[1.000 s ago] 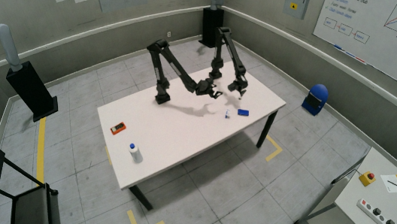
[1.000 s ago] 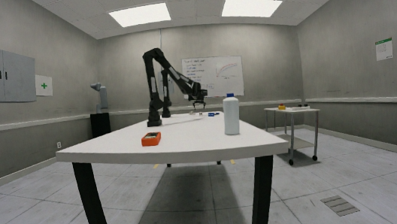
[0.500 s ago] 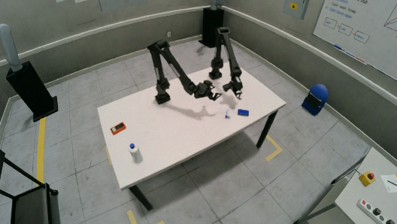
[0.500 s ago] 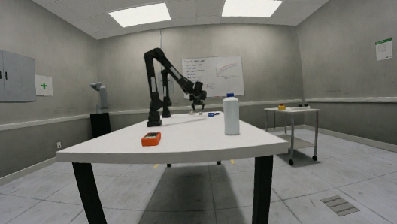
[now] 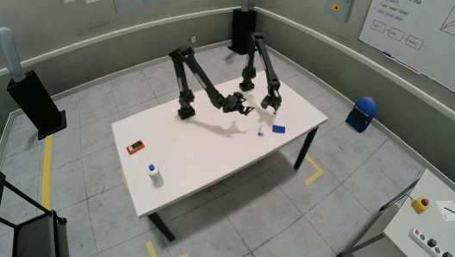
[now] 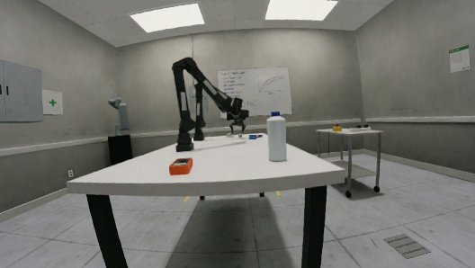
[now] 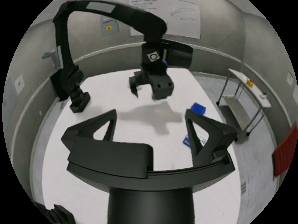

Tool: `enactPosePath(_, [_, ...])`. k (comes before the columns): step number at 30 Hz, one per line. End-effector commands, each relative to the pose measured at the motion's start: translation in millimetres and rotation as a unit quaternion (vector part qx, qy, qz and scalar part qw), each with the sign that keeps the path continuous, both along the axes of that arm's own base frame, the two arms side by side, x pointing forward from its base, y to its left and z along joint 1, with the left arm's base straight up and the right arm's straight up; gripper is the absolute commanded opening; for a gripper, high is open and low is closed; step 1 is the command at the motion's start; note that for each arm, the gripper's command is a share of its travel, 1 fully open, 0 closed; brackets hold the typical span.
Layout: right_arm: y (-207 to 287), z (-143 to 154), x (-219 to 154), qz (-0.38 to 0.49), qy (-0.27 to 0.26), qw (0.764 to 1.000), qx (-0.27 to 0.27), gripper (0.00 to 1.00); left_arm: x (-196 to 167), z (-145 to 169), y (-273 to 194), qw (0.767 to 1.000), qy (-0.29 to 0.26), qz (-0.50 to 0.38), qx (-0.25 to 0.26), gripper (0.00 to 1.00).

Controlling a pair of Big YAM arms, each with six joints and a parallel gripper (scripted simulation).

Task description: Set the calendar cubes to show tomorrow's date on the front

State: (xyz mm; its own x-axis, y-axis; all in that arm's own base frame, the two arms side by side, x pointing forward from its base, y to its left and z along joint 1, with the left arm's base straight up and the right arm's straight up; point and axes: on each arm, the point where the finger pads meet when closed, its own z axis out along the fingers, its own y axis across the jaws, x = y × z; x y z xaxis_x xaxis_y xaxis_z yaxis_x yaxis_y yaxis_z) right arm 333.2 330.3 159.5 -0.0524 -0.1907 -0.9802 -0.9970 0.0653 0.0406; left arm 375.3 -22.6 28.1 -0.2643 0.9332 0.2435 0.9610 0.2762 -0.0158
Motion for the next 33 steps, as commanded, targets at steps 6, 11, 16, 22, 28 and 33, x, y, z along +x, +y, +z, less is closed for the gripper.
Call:
enactPosePath(6, [11.1, 24.1, 15.9, 0.009, -0.032, 0.999, 0.013, 1.0, 28.9, 16.1, 13.9, 0.975, -0.023, 0.22, 0.008, 1.0])
enactPosePath(11, [11.1, 24.1, 15.9, 0.009, -0.032, 0.999, 0.013, 1.0, 30.4, 16.0, 21.4, 0.944, -0.023, 0.328, 0.01, 1.0])
enactPosePath(16, [11.1, 24.1, 15.9, 0.009, -0.032, 0.999, 0.013, 1.0, 31.8, 15.9, 27.5, 0.912, -0.021, 0.41, 0.01, 1.0])
enactPosePath(22, [11.1, 24.1, 15.9, 0.009, -0.032, 0.999, 0.013, 1.0, 33.1, 15.8, 33.6, 0.871, -0.02, 0.49, 0.011, 1.0])
enactPosePath(28, [11.1, 24.1, 15.9, 0.009, -0.032, 0.999, 0.013, 1.0, 34.8, 15.7, 41.3, 0.808, -0.019, 0.589, 0.013, 1.0])
enactPosePath(33, [11.1, 24.1, 15.9, 0.009, -0.032, 0.999, 0.013, 1.0, 36.2, 15.7, 47.4, 0.751, -0.017, 0.66, 0.012, 1.0])
